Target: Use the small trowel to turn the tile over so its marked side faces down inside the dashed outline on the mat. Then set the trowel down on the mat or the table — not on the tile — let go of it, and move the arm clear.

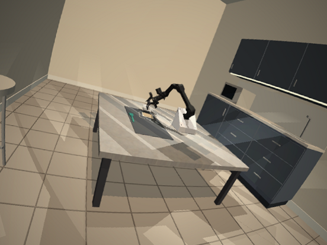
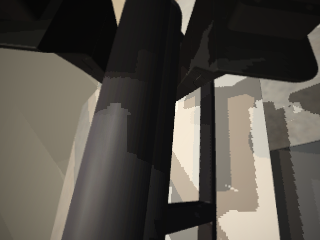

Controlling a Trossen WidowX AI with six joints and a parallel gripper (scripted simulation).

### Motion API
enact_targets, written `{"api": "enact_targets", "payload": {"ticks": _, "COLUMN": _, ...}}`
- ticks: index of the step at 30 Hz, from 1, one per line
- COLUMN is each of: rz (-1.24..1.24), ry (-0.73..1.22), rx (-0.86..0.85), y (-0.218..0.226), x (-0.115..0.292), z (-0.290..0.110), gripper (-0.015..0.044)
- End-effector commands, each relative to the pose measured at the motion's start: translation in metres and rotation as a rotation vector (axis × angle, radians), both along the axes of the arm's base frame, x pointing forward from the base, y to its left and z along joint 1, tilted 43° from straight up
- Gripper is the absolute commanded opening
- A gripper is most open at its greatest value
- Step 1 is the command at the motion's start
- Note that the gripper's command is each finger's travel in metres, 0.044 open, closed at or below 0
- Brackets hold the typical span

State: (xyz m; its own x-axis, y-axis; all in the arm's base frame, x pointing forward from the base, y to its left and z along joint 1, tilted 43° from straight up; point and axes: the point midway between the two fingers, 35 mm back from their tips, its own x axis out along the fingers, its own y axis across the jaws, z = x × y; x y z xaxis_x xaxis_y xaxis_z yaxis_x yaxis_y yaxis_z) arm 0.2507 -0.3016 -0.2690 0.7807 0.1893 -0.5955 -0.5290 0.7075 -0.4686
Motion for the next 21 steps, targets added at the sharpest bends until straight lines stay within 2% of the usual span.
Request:
{"api": "enact_targets", "payload": {"ticks": 1, "rz": -0.002, "ry": -0.016, "rx": -0.017, "y": -0.008, "x": 0.001, "z": 0.004, "gripper": 0.0000}}
{"api": "enact_targets", "payload": {"ticks": 21, "rz": -0.002, "ry": -0.004, "rx": -0.025, "y": 0.010, "x": 0.005, "z": -0.016, "gripper": 0.0000}}
